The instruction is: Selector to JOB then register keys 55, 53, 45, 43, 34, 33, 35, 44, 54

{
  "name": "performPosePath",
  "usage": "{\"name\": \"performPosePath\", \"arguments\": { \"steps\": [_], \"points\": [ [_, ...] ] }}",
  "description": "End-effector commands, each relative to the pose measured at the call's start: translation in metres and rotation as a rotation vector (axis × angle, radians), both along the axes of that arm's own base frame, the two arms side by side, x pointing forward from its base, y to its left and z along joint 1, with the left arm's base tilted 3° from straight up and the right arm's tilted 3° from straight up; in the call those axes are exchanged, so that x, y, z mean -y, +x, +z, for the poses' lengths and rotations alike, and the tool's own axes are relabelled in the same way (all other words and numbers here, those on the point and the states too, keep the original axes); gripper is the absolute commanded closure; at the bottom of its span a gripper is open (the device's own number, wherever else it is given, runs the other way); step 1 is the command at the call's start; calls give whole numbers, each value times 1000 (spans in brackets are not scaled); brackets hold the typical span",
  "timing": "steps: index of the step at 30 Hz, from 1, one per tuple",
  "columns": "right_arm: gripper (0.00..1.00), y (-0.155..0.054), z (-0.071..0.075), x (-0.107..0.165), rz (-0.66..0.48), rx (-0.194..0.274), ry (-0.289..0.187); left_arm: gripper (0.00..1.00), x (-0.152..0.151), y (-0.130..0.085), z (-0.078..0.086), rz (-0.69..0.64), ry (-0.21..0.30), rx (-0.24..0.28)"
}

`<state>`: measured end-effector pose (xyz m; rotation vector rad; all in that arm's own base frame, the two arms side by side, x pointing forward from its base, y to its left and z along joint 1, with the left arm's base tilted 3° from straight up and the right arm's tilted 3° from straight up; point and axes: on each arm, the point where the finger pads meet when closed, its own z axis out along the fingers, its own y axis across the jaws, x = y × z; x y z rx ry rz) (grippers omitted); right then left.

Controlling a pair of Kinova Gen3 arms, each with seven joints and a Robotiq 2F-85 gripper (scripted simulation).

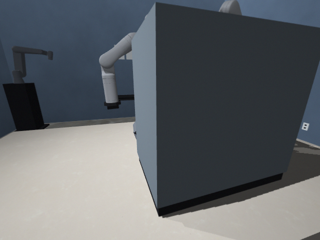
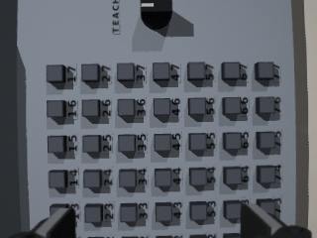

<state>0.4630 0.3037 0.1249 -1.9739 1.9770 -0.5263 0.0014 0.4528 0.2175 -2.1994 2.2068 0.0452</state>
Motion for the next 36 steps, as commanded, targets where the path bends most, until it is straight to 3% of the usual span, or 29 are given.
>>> {"name": "performPosePath", "arguments": {
  "steps": [1,2,3,36],
  "points": [
    [2,2,-19,-1,3,4,7,2,0,0,1,0,2,0],
    [2,2,-19,-1,3,4,7,2,0,0,1,0,2,0],
    [903,2,-19,-1,3,4,7,2,0,0,1,0,2,0],
    [903,2,-19,-1,3,4,7,2,0,0,1,0,2,0]
  ]
}}
